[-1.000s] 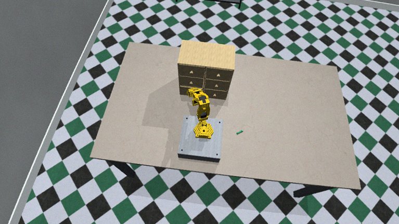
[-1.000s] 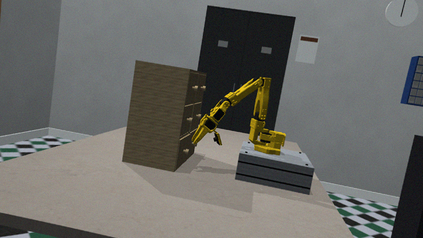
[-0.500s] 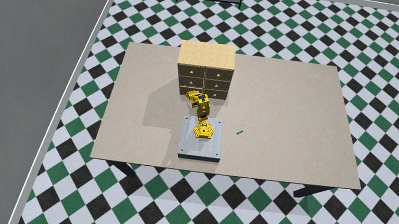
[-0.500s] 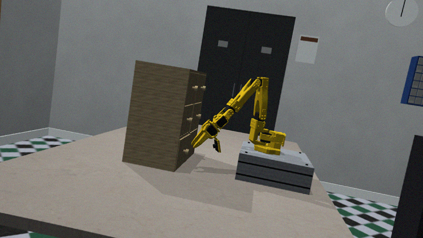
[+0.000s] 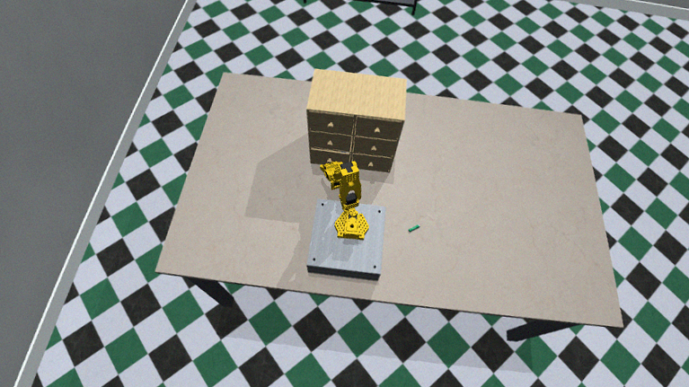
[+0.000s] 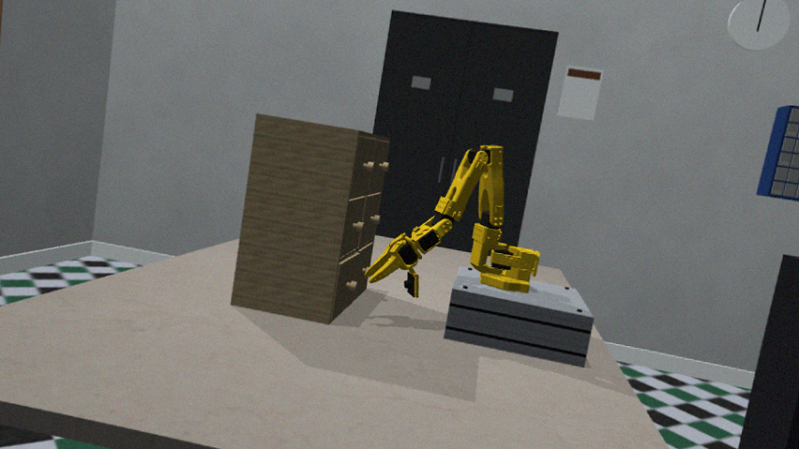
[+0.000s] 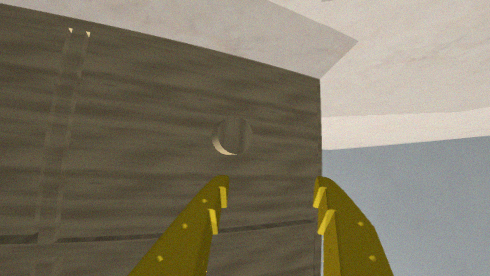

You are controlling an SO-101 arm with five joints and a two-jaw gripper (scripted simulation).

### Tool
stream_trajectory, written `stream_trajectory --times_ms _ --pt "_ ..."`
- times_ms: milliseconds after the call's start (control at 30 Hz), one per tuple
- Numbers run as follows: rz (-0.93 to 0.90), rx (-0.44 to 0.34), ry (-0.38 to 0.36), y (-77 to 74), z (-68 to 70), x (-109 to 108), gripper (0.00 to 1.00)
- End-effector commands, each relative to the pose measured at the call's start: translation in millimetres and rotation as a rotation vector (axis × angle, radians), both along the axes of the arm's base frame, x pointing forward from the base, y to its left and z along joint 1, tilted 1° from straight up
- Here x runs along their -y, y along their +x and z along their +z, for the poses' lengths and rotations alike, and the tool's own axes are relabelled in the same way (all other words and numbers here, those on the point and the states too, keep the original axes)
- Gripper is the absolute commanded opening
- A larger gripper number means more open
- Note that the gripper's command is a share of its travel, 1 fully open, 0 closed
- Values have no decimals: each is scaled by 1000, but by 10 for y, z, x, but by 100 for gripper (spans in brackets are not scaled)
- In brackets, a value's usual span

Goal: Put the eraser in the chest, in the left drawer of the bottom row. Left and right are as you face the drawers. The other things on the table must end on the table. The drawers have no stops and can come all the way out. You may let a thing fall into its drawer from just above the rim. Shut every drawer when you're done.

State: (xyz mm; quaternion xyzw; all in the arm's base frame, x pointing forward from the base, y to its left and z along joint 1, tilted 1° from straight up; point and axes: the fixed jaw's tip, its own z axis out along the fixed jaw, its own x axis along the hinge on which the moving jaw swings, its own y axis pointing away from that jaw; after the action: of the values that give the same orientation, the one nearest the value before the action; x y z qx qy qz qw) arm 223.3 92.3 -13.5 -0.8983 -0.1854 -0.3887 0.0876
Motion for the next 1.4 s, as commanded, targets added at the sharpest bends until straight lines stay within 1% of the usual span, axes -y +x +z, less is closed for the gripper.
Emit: stream_trajectory --times_ms 0,433,500,767,867,1000,1067,1233,1367 --pt "18 23 5 -56 -27 -8 21" --pt "46 146 56 -190 52 -3 21" --pt "46 146 56 -190 52 -3 21" --pt "63 222 89 -285 149 10 21" --pt "69 250 101 -322 195 16 21" --pt "76 334 141 -282 320 -22 21" --pt "76 334 141 -282 320 -22 21" --pt "84 470 206 -226 550 -75 21" --pt "85 476 209 -224 560 -77 21"
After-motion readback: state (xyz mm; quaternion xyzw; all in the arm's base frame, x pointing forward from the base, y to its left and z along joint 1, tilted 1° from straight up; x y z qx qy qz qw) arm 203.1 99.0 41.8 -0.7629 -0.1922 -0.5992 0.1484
